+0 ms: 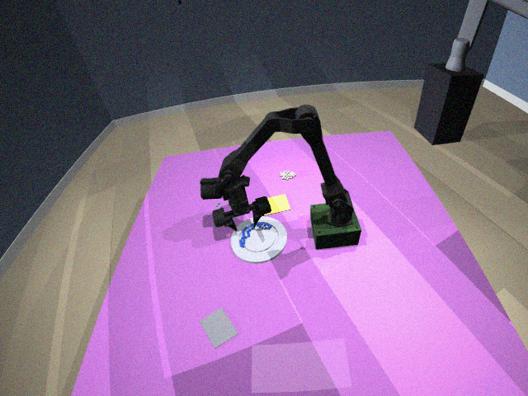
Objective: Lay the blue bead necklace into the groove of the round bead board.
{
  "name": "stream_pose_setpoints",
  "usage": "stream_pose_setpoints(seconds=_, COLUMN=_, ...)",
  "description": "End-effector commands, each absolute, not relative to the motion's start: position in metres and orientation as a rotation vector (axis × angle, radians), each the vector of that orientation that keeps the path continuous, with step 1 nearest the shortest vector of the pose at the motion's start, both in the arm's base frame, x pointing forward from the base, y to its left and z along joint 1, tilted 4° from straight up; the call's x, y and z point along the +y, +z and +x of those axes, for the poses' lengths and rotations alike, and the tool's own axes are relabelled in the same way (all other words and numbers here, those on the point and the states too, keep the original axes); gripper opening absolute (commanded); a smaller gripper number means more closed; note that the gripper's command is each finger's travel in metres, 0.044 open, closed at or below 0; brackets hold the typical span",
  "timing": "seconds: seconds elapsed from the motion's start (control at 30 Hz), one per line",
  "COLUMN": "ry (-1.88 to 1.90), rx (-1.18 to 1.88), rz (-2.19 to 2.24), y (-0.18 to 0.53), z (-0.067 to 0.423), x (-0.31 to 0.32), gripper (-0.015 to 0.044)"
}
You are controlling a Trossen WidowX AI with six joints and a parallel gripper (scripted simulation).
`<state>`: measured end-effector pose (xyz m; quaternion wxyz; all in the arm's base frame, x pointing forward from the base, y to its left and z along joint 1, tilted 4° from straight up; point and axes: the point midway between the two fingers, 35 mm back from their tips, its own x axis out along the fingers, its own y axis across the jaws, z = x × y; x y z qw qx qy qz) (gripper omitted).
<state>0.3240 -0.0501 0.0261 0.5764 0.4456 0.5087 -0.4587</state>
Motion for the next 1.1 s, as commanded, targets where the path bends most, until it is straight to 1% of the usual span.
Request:
stream_pose_setpoints(seconds=0.0, ry=-1.092, rx=1.2, rz=1.045, y=0.013, z=0.322, x=-0.05, gripper=0.031)
stream_pose_setpoints(seconds=0.13, ry=-1.076, rx=1.192, rz=1.044, y=0.021, z=0.324, x=-0.05, gripper=0.031)
stream_pose_setpoints(seconds=1.07, ry=-1.092, rx=1.2, rz=1.045, y=-0.011, z=0.323, x=-0.052, gripper=0.031)
